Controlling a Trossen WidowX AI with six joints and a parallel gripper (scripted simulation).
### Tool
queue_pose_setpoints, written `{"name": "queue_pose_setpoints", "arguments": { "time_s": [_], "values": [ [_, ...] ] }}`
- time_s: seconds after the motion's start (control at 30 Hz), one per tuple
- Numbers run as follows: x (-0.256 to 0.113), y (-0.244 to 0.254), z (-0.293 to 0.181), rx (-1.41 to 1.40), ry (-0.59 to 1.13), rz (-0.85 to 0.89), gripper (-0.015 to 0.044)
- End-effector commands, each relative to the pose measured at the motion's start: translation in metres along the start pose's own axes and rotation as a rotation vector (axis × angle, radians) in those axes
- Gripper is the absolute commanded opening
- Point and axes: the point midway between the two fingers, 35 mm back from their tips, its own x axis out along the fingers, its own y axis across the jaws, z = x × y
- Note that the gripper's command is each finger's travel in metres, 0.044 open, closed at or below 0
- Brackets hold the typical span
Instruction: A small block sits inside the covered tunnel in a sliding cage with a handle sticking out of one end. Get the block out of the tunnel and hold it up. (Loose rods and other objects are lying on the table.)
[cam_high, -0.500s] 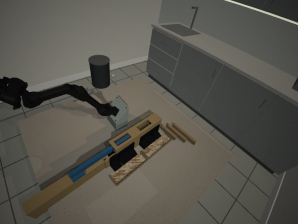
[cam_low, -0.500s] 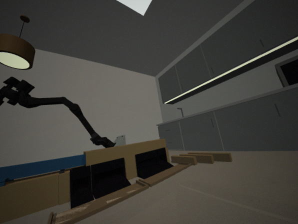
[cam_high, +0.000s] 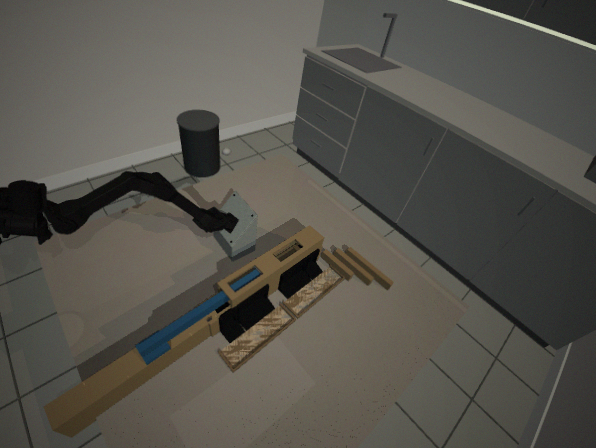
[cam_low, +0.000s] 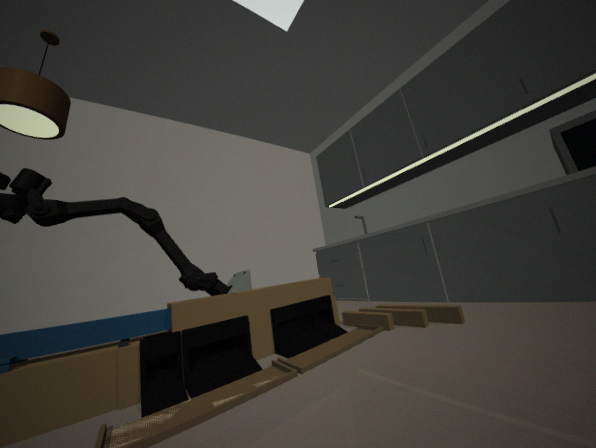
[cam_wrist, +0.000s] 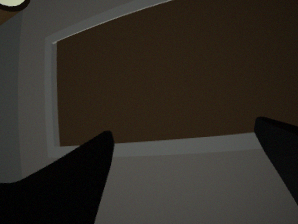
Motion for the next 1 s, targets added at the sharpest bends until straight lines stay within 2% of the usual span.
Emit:
{"name": "queue_pose_setpoints", "arguments": {
  "time_s": [0.0, 0.2, 0.4, 0.67, 0.97],
  "values": [
    [-0.018, -0.063, -0.031, -0.037, 0.074, -0.171, 0.044],
    [-0.058, -0.122, -0.077, -0.073, 0.198, -0.36, 0.044],
    [-0.117, -0.17, -0.131, -0.109, 0.364, -0.537, 0.044],
    [-0.223, -0.212, -0.199, -0.163, 0.633, -0.737, 0.044],
    [-0.36, -0.216, -0.247, -0.191, 0.978, -0.907, 0.044]
  ]
}}
